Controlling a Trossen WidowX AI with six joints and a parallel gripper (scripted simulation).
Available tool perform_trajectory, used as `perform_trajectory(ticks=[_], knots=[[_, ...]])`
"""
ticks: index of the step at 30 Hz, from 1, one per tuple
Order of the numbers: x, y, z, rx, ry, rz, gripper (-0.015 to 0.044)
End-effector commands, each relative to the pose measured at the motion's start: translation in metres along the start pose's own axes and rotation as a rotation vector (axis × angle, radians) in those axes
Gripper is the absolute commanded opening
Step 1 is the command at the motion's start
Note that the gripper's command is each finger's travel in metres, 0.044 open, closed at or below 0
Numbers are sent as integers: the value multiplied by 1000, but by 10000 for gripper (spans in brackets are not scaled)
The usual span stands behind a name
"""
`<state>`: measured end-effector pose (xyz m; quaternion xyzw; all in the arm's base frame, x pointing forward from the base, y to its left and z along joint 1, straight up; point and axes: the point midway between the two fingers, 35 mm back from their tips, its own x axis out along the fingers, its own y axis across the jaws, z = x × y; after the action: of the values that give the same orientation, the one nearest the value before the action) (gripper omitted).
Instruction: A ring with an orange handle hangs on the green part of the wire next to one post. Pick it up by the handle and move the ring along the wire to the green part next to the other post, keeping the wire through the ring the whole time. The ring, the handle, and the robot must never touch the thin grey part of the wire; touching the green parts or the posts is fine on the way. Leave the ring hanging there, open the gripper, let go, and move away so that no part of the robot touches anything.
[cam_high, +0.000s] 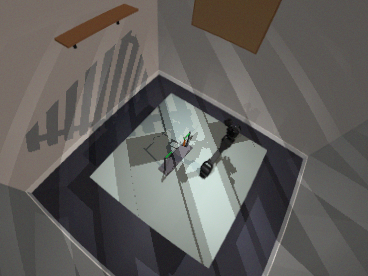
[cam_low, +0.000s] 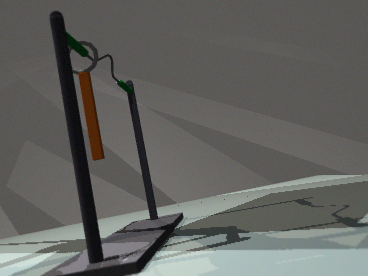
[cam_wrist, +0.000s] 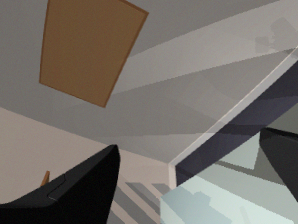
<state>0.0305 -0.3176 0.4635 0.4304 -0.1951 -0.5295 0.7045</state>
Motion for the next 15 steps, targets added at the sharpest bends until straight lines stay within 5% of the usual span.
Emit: perform_trajectory(ticks=[1, 9, 15], knots=[[0, 0, -1, -3, 2, 2, 374], [5, 3, -54, -149, 106, 86, 164], [4, 2, -98, -268, 184, 164, 160]])
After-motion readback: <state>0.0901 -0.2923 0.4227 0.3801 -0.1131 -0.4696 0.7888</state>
